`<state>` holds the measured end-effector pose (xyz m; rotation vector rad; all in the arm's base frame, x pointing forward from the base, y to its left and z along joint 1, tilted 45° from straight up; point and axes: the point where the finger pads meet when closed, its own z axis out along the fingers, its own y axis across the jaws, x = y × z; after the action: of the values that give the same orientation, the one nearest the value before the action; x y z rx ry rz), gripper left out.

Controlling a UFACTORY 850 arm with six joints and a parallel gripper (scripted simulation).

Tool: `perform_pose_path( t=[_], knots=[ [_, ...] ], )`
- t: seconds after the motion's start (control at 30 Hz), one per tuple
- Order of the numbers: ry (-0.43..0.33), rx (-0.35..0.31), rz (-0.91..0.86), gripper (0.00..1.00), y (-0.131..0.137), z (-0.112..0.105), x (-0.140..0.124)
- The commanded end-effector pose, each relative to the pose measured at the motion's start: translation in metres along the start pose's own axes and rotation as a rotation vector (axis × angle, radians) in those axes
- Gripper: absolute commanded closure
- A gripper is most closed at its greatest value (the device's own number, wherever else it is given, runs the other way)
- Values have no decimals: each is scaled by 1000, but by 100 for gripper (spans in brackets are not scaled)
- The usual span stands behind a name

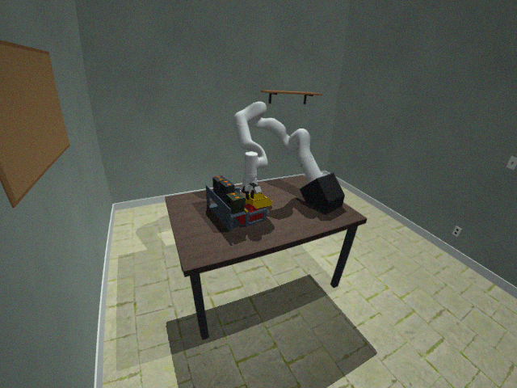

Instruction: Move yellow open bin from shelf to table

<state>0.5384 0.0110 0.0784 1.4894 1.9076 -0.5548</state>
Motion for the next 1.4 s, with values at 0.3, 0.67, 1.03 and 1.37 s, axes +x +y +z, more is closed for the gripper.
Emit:
perform_pose_path(
  t=[0.3, 0.67, 1.03, 1.37],
  knots=[
    [0, -2, 1, 67, 1, 4, 0],
    [0, -2, 1, 67, 1, 10, 0],
    [0, -2, 1, 100, 1, 10, 0],
    [0, -2, 1, 100, 1, 10, 0]
  ],
)
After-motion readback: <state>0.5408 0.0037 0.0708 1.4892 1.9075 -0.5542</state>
